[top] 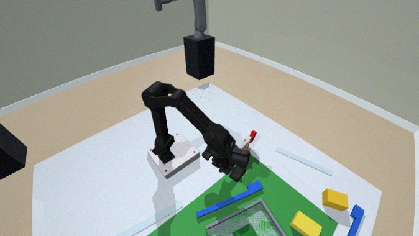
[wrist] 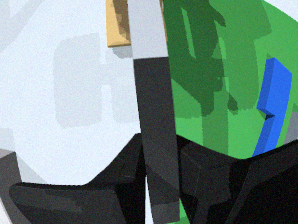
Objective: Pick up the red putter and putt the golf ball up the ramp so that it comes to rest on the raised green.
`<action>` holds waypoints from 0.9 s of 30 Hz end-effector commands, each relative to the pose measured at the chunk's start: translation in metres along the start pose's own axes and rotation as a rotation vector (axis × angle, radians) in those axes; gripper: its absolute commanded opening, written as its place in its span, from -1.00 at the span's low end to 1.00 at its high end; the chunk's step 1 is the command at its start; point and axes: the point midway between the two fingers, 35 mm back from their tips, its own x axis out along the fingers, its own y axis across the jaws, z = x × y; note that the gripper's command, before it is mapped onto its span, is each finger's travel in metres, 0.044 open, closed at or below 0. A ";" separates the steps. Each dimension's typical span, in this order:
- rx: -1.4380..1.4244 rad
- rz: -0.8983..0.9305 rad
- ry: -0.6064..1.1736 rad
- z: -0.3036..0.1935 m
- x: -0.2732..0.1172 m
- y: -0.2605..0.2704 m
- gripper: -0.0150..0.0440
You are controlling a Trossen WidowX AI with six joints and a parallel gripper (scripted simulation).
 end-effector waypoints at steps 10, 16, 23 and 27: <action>0.000 -0.001 0.000 0.009 -0.028 -0.004 -0.49; 0.000 -0.001 0.000 0.018 -0.061 -0.005 -0.49; 0.000 0.000 0.000 0.026 -0.096 -0.001 -0.49; 0.021 -0.003 0.008 0.020 -0.090 -0.003 -0.49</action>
